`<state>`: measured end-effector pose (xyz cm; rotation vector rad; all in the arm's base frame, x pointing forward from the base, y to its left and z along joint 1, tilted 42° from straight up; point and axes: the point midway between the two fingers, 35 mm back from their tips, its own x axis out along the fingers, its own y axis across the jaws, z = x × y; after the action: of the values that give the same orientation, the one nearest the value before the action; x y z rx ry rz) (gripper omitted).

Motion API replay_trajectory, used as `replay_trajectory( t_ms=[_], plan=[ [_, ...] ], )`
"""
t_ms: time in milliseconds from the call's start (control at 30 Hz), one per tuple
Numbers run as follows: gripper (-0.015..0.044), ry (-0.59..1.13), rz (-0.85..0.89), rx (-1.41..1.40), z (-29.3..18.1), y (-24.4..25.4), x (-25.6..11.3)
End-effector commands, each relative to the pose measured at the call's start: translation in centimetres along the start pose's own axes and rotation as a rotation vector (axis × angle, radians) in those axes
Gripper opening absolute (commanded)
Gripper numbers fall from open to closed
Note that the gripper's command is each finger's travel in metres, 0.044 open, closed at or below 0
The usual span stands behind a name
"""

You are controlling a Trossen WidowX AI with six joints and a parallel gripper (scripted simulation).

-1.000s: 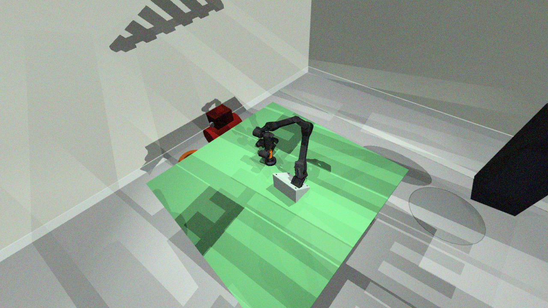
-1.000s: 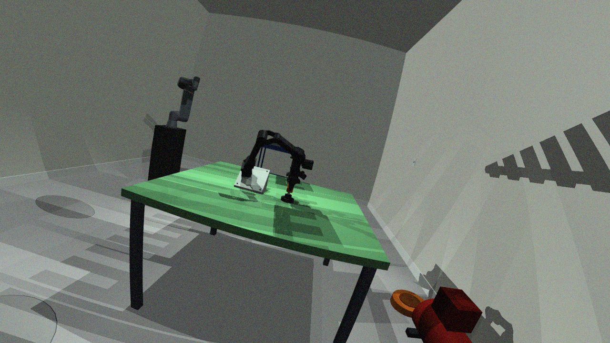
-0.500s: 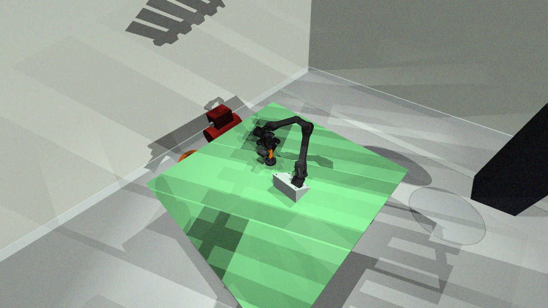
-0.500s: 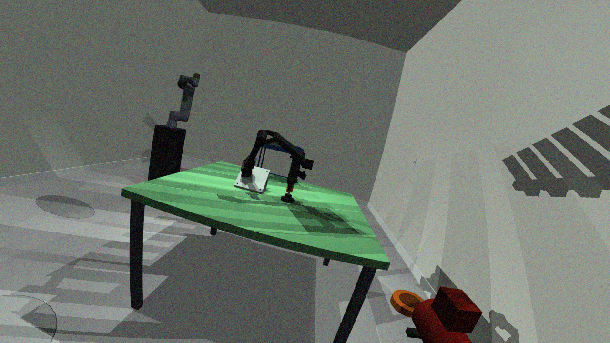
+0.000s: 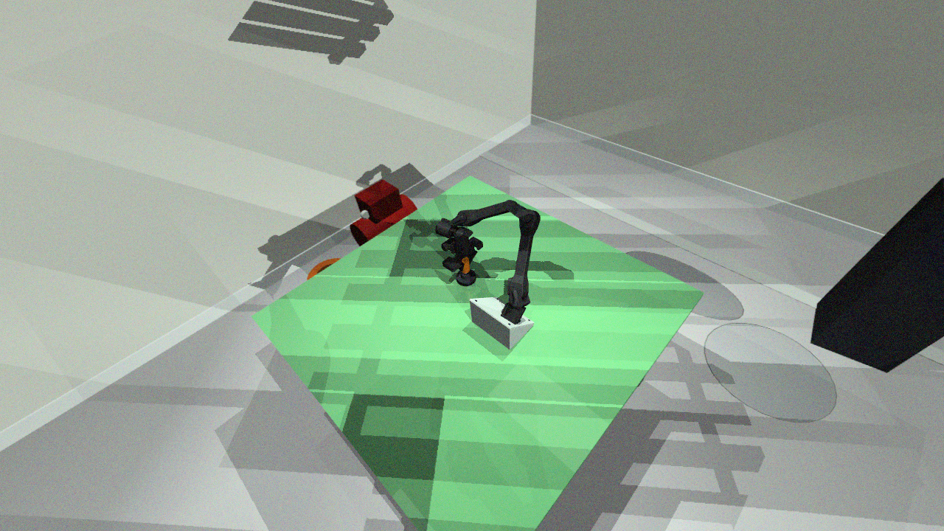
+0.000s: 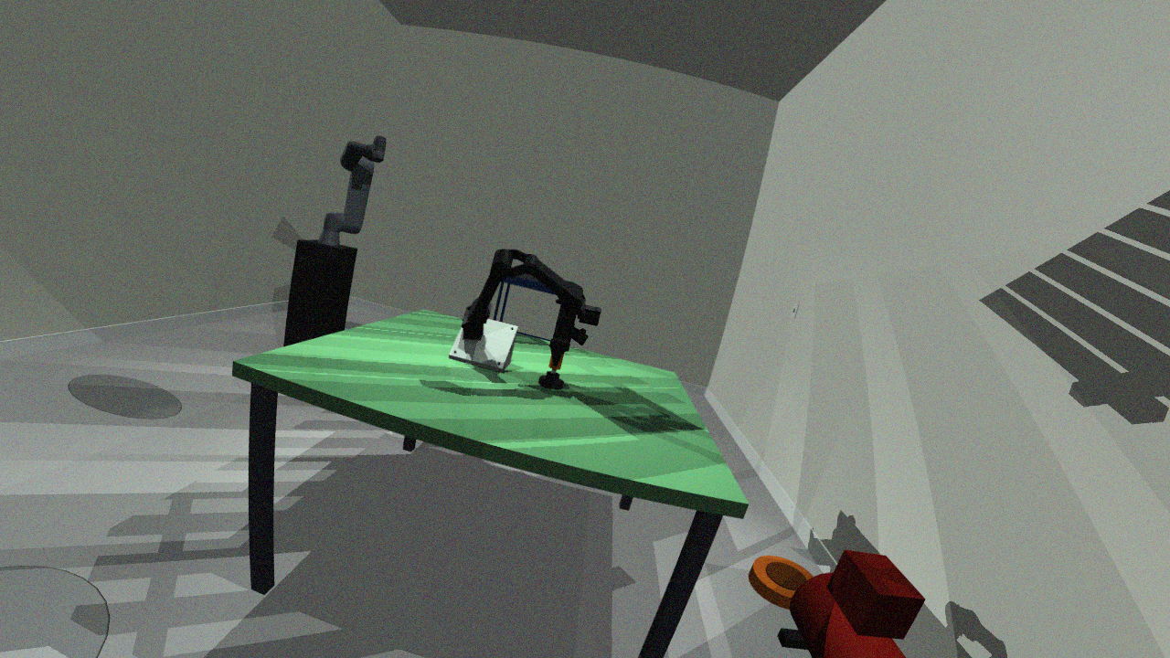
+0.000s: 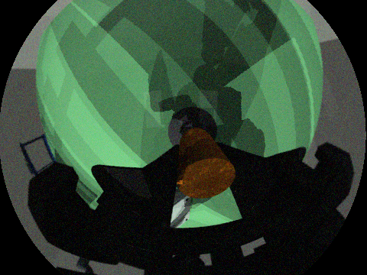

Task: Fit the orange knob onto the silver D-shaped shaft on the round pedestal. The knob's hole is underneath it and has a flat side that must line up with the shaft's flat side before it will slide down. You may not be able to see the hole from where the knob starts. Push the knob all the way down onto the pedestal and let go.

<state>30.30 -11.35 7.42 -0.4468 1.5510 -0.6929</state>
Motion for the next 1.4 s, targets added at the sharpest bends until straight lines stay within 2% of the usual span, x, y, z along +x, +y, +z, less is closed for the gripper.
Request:
replay_trajectory(
  t_ms=[0,800,1033,1367],
  plan=[
    [0.0,0.001,-0.001,0.005,-0.03,0.02,0.12],
    [0.0,0.001,-0.001,0.005,0.2,-0.18,-0.32],
    [0.0,0.001,-0.001,0.204,0.3,-0.22,-0.26],
    [0.0,0.001,-0.001,0.215,0.16,-0.08,0.02]
  ],
)
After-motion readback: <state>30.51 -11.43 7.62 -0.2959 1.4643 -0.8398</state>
